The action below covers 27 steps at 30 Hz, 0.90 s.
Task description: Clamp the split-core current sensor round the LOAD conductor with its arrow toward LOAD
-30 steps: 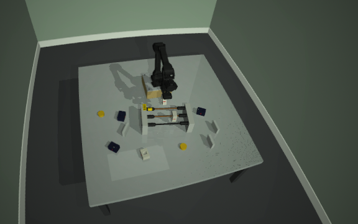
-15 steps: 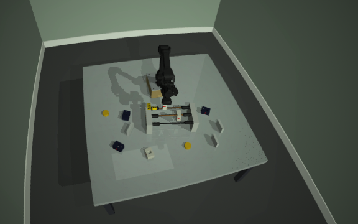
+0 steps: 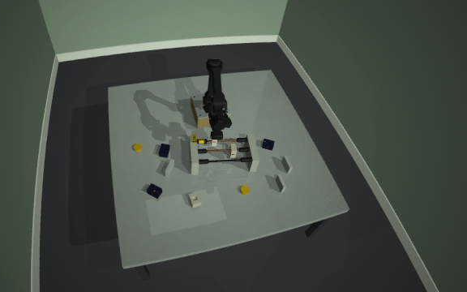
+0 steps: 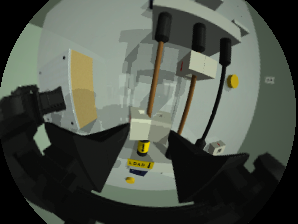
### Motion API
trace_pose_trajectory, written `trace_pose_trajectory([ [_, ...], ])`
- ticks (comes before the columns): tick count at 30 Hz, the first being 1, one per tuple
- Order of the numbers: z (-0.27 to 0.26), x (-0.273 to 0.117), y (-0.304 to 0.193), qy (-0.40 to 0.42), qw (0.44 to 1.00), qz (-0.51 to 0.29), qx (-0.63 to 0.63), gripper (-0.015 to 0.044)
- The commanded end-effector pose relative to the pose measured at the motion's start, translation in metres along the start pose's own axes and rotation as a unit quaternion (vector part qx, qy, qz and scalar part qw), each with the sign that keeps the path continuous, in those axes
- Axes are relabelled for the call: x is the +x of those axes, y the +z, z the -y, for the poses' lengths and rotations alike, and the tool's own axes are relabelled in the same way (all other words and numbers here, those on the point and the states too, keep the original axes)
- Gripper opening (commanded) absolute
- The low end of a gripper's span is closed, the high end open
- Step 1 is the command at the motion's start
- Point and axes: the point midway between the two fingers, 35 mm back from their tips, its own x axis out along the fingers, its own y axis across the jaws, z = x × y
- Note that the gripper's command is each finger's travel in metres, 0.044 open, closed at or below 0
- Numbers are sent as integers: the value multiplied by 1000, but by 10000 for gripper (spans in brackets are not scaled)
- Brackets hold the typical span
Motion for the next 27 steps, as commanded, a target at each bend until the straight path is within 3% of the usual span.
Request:
trace_pose_trajectory([
  [1, -1, 10, 0, 5, 1000, -1, -2, 0],
  [15, -3, 32, 0, 6, 1000, -1, -2, 0],
  [27, -2, 27, 0, 1, 1000, 0, 0, 0],
])
